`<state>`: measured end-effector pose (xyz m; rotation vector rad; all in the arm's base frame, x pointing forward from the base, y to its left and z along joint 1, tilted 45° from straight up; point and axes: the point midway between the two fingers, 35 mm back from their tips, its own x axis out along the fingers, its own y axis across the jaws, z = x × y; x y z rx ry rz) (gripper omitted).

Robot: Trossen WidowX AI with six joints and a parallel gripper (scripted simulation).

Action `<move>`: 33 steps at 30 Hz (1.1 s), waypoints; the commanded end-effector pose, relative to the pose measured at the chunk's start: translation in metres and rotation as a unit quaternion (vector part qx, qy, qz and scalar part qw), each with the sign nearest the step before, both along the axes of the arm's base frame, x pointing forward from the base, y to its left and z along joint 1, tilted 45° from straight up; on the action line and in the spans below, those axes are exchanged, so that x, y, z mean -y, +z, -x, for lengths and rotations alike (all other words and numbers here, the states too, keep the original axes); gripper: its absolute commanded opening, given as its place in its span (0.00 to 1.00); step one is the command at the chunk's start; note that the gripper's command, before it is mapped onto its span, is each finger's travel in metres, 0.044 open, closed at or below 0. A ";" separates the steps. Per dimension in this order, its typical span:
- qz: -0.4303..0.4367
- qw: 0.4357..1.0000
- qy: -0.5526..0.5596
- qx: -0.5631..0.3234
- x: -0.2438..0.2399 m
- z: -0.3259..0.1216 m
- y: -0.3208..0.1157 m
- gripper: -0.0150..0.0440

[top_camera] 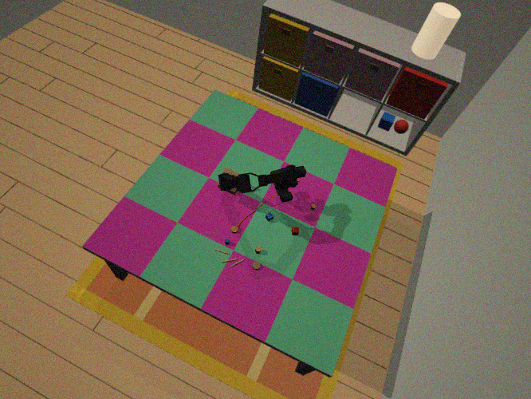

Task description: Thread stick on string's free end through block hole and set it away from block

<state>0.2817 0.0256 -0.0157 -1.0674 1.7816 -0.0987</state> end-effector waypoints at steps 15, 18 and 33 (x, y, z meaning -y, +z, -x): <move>-0.021 0.995 0.061 -0.081 0.016 0.001 0.018 0.25; -0.025 0.993 0.072 -0.095 0.019 0.001 0.021 0.25; -0.046 0.978 0.126 -0.162 0.034 0.003 0.035 0.25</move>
